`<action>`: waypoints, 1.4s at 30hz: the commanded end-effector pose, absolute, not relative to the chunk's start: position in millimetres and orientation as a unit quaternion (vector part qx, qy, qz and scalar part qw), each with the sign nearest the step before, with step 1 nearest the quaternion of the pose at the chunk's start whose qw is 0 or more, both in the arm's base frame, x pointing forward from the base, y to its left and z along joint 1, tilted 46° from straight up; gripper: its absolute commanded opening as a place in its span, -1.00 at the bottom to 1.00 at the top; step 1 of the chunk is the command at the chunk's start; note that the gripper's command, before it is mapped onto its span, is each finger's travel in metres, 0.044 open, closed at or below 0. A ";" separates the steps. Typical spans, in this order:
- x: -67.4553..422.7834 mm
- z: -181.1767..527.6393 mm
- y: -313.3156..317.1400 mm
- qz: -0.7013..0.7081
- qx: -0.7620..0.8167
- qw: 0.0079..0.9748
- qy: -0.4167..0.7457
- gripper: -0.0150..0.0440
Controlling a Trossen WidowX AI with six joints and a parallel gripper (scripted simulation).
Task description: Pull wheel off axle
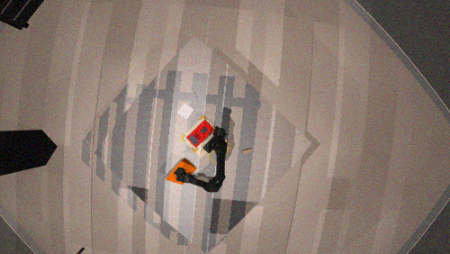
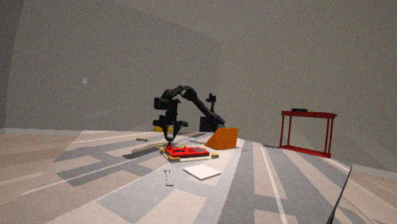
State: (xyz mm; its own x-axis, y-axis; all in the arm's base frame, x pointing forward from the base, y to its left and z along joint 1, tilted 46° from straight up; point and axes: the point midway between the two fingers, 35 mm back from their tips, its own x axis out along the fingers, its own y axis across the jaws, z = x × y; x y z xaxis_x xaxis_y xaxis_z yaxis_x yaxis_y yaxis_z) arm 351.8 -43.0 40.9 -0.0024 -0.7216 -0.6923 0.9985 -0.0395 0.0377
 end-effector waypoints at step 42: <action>349.5 68.6 -13.3 -0.660 0.282 0.650 0.248 -0.49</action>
State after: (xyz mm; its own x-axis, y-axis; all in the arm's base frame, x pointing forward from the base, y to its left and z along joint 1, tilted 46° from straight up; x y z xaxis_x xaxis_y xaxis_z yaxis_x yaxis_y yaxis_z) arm 347.3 -26.3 57.2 -0.0101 -0.7253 -0.6884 0.9991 -0.0359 0.0232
